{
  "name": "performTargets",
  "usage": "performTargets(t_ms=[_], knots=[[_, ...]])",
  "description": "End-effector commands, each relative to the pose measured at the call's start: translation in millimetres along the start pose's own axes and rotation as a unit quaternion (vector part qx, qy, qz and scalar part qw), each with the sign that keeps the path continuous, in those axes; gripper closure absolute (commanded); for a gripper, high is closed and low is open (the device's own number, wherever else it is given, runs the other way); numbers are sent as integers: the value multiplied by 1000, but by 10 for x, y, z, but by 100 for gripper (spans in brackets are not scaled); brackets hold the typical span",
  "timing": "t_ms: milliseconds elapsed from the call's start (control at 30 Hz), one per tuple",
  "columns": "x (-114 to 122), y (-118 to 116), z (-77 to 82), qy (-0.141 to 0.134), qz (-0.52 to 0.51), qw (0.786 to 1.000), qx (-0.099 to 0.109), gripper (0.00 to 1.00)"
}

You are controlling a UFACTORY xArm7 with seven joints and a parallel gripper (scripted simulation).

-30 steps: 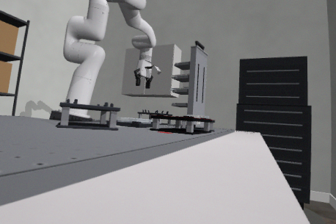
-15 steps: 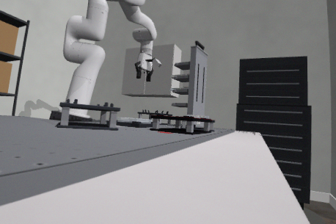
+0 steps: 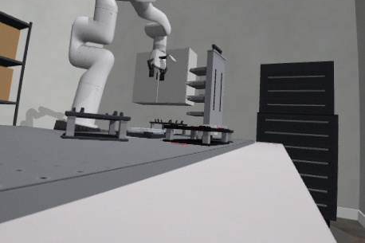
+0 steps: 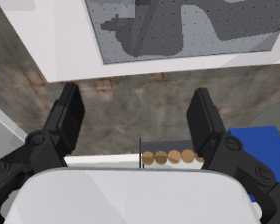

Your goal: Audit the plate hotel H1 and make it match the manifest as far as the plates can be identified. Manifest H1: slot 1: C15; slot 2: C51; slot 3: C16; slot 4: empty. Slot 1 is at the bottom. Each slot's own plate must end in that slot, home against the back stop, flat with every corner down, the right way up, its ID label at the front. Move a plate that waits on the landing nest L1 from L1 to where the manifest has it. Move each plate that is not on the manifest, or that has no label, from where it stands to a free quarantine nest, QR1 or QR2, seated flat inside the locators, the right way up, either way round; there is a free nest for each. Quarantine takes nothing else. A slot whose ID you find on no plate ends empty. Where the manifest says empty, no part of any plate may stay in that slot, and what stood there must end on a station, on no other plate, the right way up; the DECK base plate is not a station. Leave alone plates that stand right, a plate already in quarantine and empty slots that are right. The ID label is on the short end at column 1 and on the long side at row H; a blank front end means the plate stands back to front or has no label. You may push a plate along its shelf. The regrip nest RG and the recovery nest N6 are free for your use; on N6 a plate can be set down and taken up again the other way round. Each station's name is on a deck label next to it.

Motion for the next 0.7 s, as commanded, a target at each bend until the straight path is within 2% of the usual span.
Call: performTargets(t_ms=[0, 433, 500, 667], knots=[[0, -4, 101, 0, 0, 1000, 0, 0], [0, -3, 534, 0, 0, 1000, 0, 0], [0, -3, 534, 0, 0, 1000, 0, 0], [0, -3, 701, 0, 0, 1000, 0, 0]])
Point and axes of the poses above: the point where the finger pads meet when closed, its own z axis back along the fingers, its own y axis across the jaws, x = y × z, the point moved 9 cm from there along z, back along the fingers, and after that the axes turned 12 degrees about z, right-handed, at the moved point
